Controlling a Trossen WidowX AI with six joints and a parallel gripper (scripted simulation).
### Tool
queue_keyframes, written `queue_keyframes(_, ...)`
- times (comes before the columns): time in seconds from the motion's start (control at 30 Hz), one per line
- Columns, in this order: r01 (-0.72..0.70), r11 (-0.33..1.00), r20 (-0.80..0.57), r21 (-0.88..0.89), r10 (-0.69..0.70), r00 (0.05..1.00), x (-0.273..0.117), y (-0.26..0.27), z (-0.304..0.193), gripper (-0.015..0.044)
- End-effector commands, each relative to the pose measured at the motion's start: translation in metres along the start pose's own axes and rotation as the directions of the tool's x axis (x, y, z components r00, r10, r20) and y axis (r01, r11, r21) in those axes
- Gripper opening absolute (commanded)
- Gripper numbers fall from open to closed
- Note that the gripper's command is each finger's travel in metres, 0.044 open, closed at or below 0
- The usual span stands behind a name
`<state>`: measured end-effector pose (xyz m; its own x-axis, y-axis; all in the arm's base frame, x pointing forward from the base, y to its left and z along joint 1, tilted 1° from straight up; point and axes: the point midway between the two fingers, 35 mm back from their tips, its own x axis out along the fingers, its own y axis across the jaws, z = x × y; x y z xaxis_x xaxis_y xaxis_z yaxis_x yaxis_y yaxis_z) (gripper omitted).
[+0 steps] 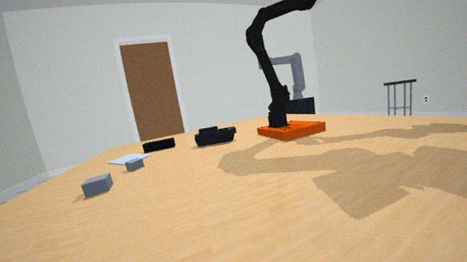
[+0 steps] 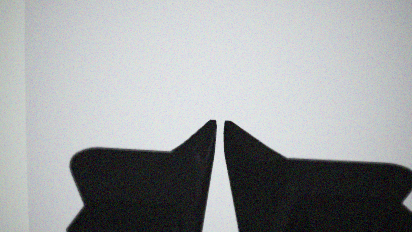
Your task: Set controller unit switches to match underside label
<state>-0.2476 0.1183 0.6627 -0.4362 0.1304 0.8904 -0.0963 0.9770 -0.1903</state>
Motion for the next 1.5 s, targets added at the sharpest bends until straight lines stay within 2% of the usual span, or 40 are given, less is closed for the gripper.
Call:
queue_keyframes(0.0, -0.098, 0.994, 0.043, -0.038, 0.099, 0.994, -0.008, 0.043, 0.000, 0.0000)
queue_keyframes(0.2, -0.235, 0.971, 0.059, -0.051, 0.237, 0.970, -0.022, 0.090, -0.016, 0.0000)
queue_keyframes(0.33, -0.373, 0.926, 0.070, -0.054, 0.376, 0.924, -0.040, 0.140, -0.028, 0.0000)
queue_keyframes(0.7, -0.713, 0.701, 0.006, 0.002, 0.713, 0.701, -0.122, 0.259, -0.098, 0.0000)
queue_keyframes(0.83, -0.801, 0.596, -0.047, 0.057, 0.803, 0.594, -0.161, 0.287, -0.132, 0.0000)
queue_keyframes(1.1, -0.911, 0.350, -0.205, 0.219, 0.929, 0.308, -0.259, 0.326, -0.220, 0.0000)
queue_keyframes(1.27, -0.911, 0.227, -0.303, 0.345, 0.945, 0.121, -0.325, 0.325, -0.275, 0.0000)
queue_keyframes(1.47, -0.847, 0.130, -0.401, 0.515, 0.910, -0.104, -0.406, 0.301, -0.337, 0.0000)
